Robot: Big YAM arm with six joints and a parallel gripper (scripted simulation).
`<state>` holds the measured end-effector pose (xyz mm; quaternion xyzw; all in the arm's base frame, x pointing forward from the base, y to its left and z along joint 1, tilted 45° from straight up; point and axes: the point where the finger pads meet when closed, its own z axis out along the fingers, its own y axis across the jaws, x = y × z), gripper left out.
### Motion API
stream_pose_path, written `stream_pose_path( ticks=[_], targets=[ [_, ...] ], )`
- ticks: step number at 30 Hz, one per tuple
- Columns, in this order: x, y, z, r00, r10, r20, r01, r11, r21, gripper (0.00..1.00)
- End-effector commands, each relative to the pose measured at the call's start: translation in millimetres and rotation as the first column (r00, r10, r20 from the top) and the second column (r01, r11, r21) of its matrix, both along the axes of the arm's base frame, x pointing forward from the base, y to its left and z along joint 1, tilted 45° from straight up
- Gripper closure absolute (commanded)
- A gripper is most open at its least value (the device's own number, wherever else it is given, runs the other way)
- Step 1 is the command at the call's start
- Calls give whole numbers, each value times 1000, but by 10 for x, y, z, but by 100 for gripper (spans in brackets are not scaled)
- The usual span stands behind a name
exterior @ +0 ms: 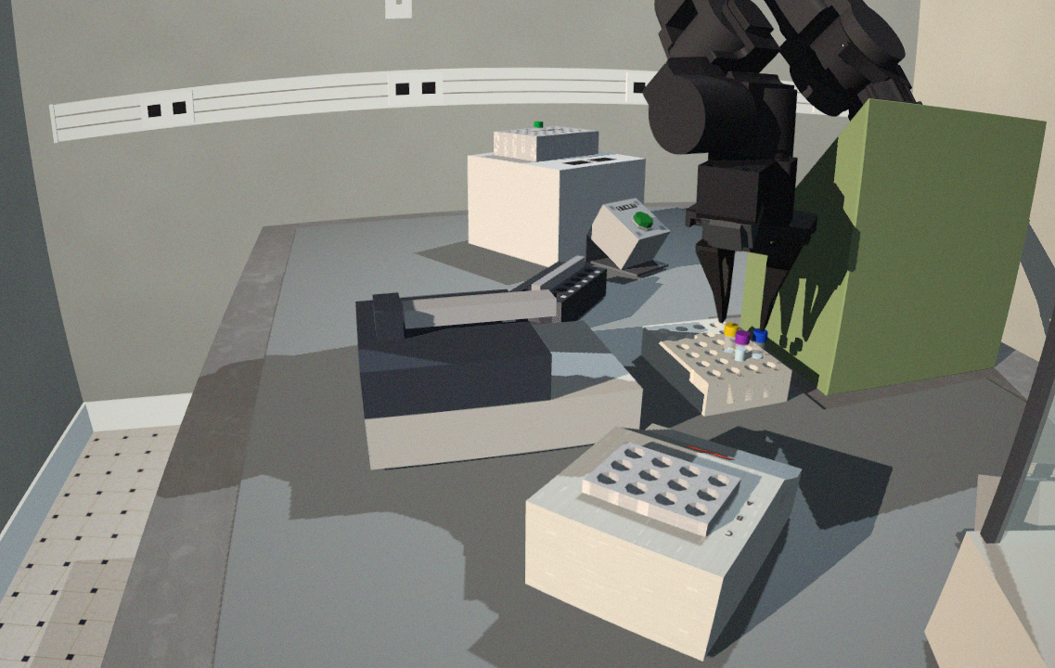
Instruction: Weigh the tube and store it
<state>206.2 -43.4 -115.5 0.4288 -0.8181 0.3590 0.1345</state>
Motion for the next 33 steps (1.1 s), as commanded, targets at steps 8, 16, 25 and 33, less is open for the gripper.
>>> stream_pose_path(
  ticks=[8, 16, 25, 33],
  targets=[
    [-9, -54, -43, 1000, 5, -8, -5, 1000, -2, 64],
    [-3, -81, -71, 1000, 5, -7, -5, 1000, -2, 64],
    [-6, -109, -94, 1000, 5, -8, -5, 1000, -3, 64],
    [1, -135, -123, 1000, 5, -8, -5, 1000, -2, 64]
  ],
)
